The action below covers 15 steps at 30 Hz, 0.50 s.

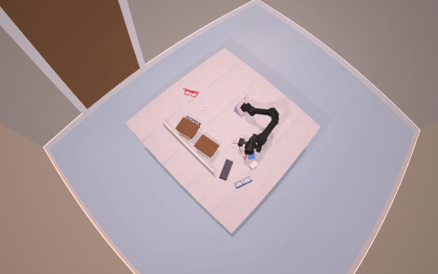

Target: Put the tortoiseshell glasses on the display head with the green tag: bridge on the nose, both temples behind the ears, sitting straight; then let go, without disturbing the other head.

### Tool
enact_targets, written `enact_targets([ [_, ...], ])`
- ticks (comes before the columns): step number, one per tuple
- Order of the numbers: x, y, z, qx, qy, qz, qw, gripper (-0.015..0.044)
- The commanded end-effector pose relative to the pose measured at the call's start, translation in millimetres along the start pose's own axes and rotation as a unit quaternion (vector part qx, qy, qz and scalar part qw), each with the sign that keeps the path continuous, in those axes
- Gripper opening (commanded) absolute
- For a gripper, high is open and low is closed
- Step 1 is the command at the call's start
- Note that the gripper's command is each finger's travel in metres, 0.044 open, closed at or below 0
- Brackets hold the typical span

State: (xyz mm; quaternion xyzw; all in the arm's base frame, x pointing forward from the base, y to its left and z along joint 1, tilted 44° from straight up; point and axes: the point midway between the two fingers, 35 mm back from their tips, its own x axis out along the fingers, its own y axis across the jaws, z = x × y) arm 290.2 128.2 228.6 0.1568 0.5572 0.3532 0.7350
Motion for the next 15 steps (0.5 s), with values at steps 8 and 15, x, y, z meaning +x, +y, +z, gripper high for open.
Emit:
enact_targets([
  [8, 0.5, 1.0, 6.4, 0.003, 0.001, -0.001, 1.000, 0.0000],
  [15, 0.5, 2.0, 9.7, 0.003, 0.001, -0.001, 1.000, 0.0000],
])
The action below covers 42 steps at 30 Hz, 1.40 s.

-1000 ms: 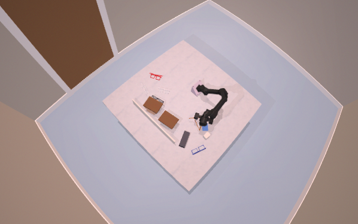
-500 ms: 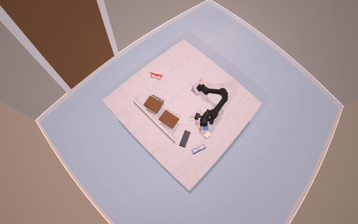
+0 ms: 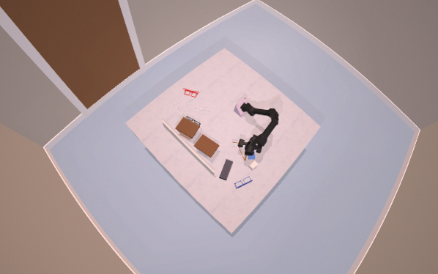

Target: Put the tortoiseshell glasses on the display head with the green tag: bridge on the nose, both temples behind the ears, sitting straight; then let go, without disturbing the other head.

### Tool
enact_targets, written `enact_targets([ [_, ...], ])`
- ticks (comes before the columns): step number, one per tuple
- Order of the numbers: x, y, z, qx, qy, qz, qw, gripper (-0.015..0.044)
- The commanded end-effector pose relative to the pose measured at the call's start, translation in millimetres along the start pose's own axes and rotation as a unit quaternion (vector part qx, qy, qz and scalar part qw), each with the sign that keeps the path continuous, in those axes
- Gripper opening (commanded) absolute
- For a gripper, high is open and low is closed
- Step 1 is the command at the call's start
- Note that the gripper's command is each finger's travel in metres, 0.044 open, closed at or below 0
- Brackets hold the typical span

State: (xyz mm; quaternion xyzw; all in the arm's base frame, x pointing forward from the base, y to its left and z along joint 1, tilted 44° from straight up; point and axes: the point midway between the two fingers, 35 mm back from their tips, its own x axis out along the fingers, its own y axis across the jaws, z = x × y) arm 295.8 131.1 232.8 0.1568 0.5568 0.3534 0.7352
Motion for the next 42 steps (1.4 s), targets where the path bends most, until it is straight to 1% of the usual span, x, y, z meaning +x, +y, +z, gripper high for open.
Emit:
enact_targets([
  [1, 0.7, -0.5, 3.1, 0.004, 0.001, -0.001, 1.000, 0.0000],
  [19, 0.7, 1.4, 11.3, 0.004, 0.001, -0.001, 1.000, 0.0000],
  [42, 0.7, 1.7, 8.5, 0.004, 0.001, -0.001, 1.000, 0.0000],
])
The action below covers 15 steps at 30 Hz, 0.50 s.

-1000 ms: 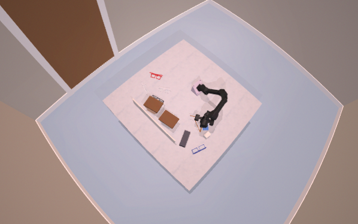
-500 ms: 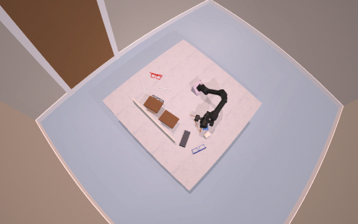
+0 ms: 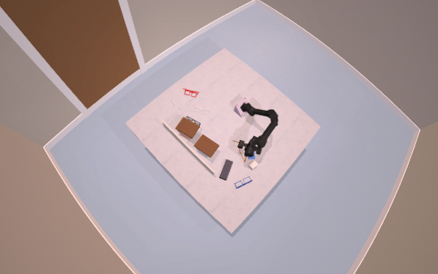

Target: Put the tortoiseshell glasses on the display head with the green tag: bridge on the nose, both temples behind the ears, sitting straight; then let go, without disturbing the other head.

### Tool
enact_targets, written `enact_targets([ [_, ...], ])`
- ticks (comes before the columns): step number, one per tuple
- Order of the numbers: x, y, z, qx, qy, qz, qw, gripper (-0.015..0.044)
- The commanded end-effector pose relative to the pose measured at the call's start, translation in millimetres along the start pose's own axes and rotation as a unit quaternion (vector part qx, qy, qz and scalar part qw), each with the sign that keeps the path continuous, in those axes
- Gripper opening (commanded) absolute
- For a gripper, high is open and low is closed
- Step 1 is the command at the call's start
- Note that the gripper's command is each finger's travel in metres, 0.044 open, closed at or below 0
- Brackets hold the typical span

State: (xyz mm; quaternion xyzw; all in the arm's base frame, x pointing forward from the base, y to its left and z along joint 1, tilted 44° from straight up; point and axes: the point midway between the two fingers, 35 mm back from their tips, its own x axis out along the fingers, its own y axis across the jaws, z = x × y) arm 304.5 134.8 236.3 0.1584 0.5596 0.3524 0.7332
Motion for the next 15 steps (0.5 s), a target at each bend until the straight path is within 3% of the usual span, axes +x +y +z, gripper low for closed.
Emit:
enact_targets([
  [1, -0.5, -0.2, -1.8, 0.001, -0.001, -0.002, 1.000, 0.0000],
  [9, -2.8, -0.4, -4.9, 0.001, -0.001, -0.002, 1.000, 0.0000],
  [15, -26.6, -1.5, -6.1, 0.001, 0.000, -0.003, 1.000, 0.0000],
])
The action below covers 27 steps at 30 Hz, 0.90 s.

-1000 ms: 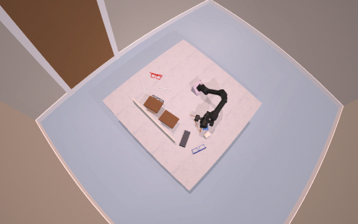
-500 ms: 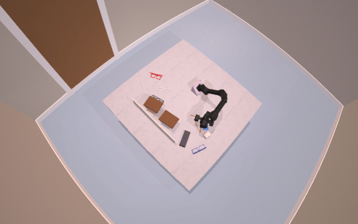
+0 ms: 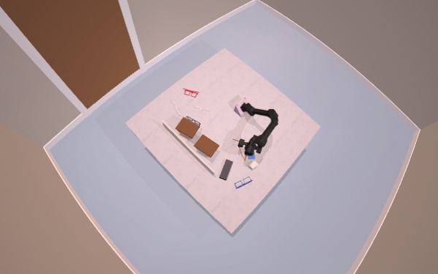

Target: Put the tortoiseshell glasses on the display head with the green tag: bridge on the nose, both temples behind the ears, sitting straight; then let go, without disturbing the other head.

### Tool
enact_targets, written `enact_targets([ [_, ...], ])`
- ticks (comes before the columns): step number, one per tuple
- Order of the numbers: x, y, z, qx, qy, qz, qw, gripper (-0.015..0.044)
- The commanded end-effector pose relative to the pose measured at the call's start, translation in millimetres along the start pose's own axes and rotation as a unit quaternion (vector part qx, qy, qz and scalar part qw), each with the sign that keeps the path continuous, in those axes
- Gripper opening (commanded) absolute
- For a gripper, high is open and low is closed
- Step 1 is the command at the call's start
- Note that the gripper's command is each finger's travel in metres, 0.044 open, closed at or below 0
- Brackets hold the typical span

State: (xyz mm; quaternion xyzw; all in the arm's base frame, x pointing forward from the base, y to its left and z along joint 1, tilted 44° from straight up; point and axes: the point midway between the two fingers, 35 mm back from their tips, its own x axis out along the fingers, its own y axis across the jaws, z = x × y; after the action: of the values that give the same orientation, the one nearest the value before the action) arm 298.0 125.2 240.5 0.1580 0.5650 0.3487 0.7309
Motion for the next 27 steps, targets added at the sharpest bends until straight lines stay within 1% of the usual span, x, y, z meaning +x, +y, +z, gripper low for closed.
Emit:
enact_targets([
  [1, -21.3, 0.2, -0.6, -0.003, -0.005, 0.000, 1.000, 0.0000],
  [7, -48.2, 1.0, -4.8, -0.003, -0.005, 0.000, 1.000, 0.0000],
  [13, -49.1, 0.2, -6.3, 0.011, -0.005, 0.000, 1.000, 0.0000],
  [19, -49.2, -8.2, -19.5, 0.115, -0.004, 0.000, 0.993, 0.0000],
  [25, -48.4, -17.8, -36.5, 0.242, -0.004, 0.001, 0.970, 0.0000],
  [27, -48.3, -18.8, -38.5, 0.257, -0.004, 0.001, 0.966, 0.0000],
])
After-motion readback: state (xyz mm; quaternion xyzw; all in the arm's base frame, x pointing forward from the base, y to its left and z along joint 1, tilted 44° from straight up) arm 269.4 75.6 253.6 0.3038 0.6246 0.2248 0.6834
